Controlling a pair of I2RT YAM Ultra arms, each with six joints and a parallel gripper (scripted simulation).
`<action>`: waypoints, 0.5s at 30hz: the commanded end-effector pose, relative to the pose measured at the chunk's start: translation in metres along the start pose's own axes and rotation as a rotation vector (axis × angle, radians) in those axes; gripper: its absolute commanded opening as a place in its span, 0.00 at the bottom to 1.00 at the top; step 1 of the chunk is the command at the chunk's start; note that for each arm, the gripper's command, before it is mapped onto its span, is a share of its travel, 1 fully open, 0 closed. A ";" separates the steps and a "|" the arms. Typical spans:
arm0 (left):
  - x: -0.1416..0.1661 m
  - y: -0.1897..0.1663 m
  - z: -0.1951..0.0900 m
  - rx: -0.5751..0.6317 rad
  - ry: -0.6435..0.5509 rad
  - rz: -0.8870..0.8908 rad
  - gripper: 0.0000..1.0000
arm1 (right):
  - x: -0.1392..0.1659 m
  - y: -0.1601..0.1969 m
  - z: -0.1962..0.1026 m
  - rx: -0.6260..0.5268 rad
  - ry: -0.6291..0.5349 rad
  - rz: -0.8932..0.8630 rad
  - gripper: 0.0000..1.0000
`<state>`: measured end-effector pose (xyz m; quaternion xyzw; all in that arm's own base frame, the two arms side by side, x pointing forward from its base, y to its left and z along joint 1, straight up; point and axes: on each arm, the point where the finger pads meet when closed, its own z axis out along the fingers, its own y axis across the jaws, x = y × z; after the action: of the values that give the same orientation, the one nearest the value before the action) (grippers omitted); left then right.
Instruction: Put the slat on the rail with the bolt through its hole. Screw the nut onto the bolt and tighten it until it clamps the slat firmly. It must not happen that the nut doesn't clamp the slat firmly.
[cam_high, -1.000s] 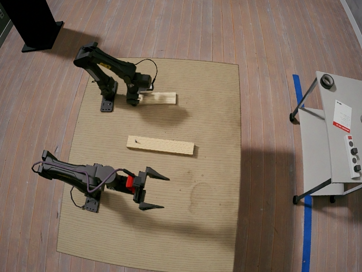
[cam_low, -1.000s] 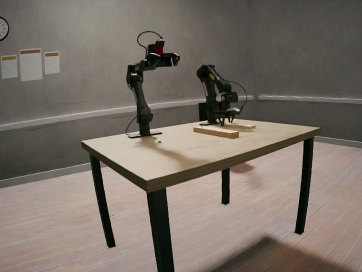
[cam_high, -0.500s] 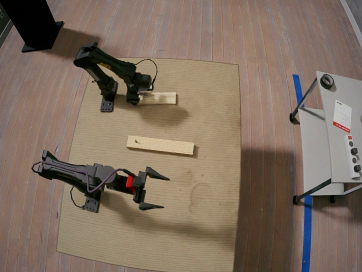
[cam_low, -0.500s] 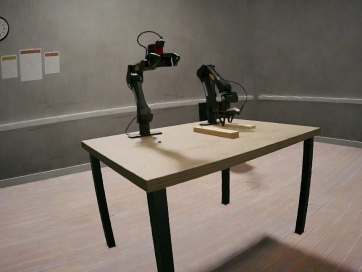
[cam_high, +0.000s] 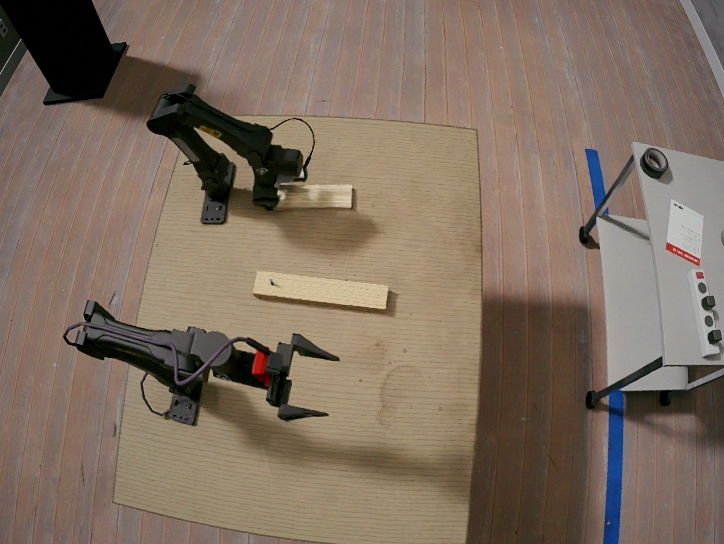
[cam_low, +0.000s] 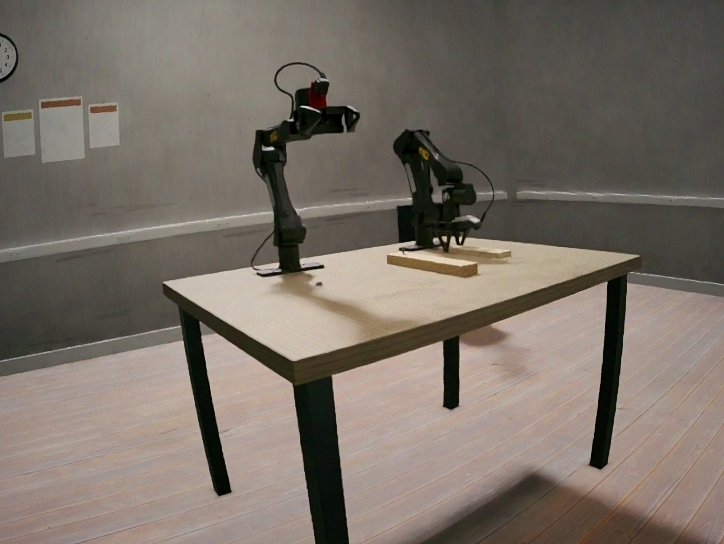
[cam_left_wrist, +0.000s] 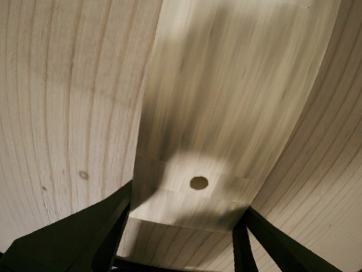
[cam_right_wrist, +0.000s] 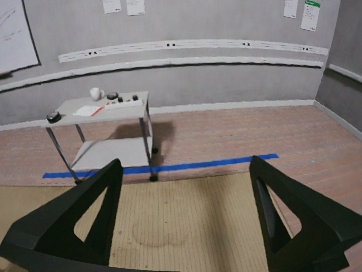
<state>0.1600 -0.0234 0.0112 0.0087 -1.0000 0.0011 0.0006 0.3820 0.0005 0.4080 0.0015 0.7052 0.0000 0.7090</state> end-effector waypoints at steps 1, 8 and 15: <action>-0.002 0.000 -0.001 0.000 -0.007 0.000 0.72 | -0.004 0.000 -0.001 -0.002 -0.007 -0.002 1.00; -0.002 0.000 -0.007 -0.002 -0.006 0.000 0.72 | -0.004 0.000 -0.001 -0.002 -0.007 -0.002 1.00; -0.003 0.000 -0.015 -0.002 -0.006 0.001 0.72 | -0.004 0.000 -0.001 -0.002 -0.007 -0.002 1.00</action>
<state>0.1562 -0.0228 0.0114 0.0087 -0.9999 -0.0001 0.0082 0.3820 0.0005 0.4080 0.0015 0.7052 0.0000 0.7090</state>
